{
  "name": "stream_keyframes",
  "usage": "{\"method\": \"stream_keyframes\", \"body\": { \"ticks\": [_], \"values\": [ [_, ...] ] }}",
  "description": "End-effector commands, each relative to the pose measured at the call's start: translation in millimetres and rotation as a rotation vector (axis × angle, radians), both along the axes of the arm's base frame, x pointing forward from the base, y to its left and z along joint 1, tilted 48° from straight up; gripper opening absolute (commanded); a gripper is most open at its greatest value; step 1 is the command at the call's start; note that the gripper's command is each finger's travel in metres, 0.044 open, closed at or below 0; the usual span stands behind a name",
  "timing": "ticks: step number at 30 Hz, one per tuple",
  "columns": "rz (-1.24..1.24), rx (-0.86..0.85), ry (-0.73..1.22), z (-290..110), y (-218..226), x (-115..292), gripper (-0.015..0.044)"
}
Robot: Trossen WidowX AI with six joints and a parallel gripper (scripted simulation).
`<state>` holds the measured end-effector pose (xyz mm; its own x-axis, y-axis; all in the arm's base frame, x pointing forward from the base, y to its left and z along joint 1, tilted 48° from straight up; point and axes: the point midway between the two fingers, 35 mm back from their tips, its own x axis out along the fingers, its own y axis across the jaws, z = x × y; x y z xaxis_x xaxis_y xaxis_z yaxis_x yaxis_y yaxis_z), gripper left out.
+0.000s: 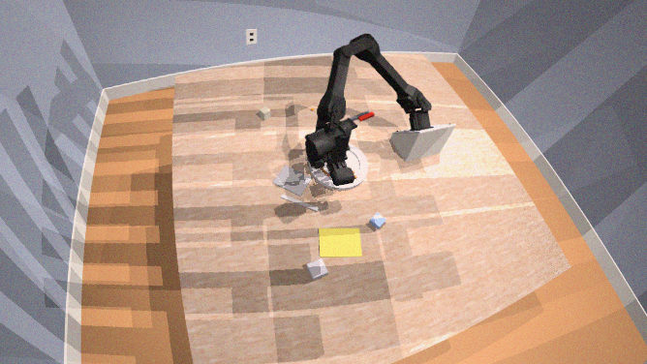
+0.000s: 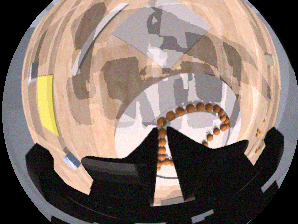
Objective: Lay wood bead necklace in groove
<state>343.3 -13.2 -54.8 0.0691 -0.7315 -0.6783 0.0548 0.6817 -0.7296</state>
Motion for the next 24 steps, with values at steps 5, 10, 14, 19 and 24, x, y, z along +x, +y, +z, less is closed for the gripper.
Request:
{"method": "stream_keyframes", "body": {
  "ticks": [5,10,14,19,24],
  "values": [
    [0.0,0.0,-0.001,0.2,0.2,0.2,0.0],
    [0.0,0.0,-0.001,0.2,0.2,0.2,0.0],
    [0.002,-0.003,0.005,2.8,3.0,-1.4,0.0],
    [0.003,-0.005,0.007,4.0,4.3,-2.1,0.0],
    [0.003,-0.004,0.007,-2.2,10.5,1.1,0.0]
  ]
}}
